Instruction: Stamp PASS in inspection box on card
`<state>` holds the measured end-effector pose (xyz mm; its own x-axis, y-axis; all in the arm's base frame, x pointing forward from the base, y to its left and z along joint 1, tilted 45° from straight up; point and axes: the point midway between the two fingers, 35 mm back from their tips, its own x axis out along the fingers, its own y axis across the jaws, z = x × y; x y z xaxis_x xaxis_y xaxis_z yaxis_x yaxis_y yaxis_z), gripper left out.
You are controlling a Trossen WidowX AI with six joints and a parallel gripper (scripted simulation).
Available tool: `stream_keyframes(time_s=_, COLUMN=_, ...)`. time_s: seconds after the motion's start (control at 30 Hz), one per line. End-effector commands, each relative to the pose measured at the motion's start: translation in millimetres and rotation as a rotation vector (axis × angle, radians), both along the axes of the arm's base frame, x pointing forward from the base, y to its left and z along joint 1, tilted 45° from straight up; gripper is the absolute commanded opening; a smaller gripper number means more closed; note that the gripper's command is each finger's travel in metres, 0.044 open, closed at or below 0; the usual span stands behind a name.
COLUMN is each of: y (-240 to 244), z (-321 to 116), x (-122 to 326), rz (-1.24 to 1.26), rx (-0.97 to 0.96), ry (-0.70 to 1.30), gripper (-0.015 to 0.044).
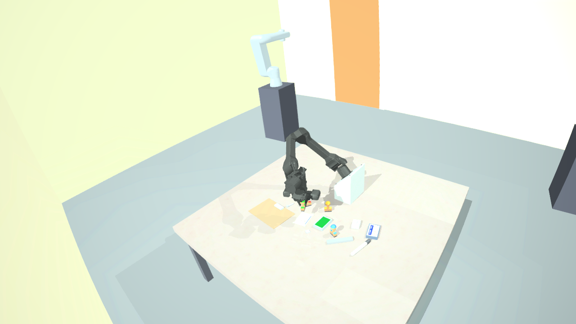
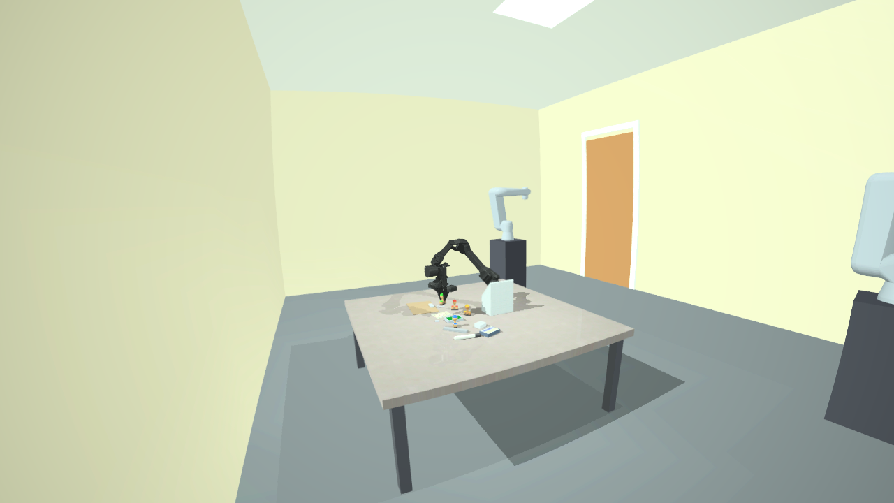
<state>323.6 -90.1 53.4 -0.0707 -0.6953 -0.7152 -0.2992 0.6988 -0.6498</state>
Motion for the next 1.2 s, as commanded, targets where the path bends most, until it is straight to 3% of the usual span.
stream_keyframes(time_s=0.0, y=6.0, z=0.3, x=0.8, rz=-0.003, rx=0.006, ry=-0.013, gripper=0.0)
stream_keyframes(time_s=0.5, y=91.4, z=-70.0, x=-20.7, rz=0.006, rx=0.049, ry=-0.017, gripper=0.0)
stream_keyframes(time_s=1.17, y=165.6, z=-143.8, x=-96.2, rz=-0.01, rx=0.018, ry=-0.014, gripper=0.0)
